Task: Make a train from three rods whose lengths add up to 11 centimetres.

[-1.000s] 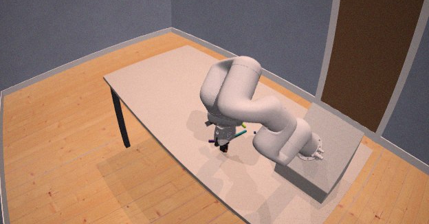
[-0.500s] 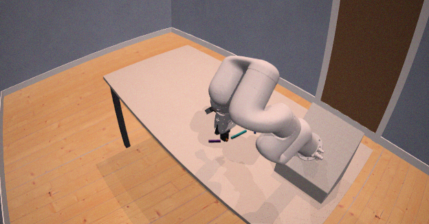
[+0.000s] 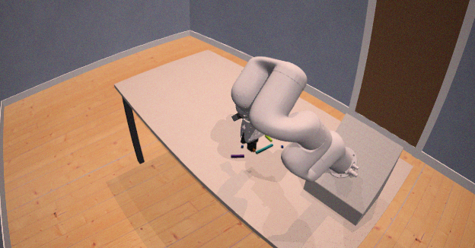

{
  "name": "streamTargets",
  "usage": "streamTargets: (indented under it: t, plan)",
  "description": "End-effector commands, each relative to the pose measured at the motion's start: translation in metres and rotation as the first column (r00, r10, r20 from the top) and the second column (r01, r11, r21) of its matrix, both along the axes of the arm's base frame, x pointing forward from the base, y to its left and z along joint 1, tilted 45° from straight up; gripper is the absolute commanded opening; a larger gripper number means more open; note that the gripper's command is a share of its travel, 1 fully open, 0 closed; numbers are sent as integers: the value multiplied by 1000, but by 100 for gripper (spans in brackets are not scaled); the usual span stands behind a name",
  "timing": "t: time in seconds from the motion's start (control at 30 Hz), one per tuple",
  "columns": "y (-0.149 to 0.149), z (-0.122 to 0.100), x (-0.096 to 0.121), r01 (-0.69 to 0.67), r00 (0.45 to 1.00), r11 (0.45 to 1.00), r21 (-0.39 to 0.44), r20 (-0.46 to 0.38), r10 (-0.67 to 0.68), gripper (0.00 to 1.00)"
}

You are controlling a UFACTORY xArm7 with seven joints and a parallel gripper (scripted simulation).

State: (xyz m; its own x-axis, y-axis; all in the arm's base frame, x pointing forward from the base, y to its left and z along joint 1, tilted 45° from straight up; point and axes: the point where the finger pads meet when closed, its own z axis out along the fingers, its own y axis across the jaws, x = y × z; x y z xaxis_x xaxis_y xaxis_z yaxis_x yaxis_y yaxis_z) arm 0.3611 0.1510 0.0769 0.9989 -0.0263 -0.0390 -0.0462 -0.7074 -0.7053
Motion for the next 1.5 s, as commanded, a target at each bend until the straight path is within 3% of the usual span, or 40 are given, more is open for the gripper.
streamTargets:
  t: [0.0,0.3,0.37,0.4,0.77,1.47]
  plan:
    - [-28,-28,16,72,995,997,-3,-69,-72,4]
    - [-78,-77,27,183,967,983,-19,-177,-183,4]
    - [-78,-77,27,183,967,983,-19,-177,-183,4]
    - [-95,-94,27,216,954,976,-26,-209,-216,4]
    - [-152,-151,18,320,893,946,-57,-315,-321,4]
    - [-151,-156,17,323,891,945,-58,-318,-324,4]
